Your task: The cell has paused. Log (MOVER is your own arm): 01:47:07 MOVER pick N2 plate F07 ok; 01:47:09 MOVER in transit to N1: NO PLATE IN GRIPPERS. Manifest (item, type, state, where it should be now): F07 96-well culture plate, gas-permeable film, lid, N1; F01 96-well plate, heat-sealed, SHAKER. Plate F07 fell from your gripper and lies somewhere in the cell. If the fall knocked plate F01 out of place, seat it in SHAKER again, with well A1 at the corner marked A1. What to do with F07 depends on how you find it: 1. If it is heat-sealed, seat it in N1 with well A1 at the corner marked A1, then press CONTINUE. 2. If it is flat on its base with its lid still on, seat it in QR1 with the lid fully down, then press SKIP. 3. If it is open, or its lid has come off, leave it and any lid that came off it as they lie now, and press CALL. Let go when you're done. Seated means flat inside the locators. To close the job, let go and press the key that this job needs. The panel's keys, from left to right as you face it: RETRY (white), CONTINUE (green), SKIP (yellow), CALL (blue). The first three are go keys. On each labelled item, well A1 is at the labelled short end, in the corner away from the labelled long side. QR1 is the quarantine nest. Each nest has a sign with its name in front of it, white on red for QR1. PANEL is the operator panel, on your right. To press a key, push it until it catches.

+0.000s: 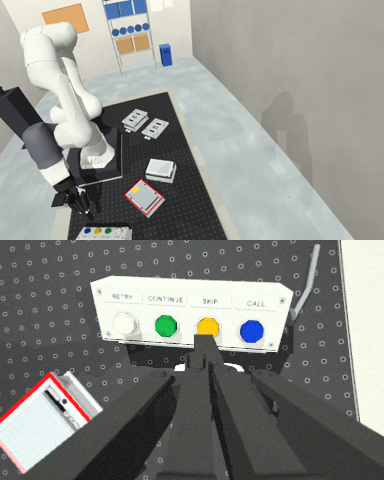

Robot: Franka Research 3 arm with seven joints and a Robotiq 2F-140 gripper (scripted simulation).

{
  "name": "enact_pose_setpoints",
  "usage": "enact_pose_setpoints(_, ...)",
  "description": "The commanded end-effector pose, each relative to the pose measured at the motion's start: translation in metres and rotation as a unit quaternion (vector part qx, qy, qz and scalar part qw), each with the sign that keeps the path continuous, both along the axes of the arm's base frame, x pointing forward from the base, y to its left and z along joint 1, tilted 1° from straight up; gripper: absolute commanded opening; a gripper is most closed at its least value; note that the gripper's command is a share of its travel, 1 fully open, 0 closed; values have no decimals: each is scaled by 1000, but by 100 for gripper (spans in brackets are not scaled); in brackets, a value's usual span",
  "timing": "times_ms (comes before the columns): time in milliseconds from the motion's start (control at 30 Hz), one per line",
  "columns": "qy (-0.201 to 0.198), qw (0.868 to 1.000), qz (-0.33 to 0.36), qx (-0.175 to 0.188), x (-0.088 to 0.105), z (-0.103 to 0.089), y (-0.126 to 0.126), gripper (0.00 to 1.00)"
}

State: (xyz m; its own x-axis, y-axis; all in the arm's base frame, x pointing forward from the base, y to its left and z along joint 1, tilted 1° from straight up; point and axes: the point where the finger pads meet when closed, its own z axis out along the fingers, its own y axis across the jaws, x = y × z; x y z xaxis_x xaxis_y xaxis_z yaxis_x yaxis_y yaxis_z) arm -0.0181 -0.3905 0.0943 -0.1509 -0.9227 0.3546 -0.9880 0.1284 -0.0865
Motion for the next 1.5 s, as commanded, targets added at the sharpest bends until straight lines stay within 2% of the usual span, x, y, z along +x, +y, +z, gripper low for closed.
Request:
enact_pose_setpoints(0, 56, 995, -40, -78, 5, -2, 14, 10)
enact_pose_setpoints(1467, 56, 995, -40, -78, -1, -45, -12, 10)
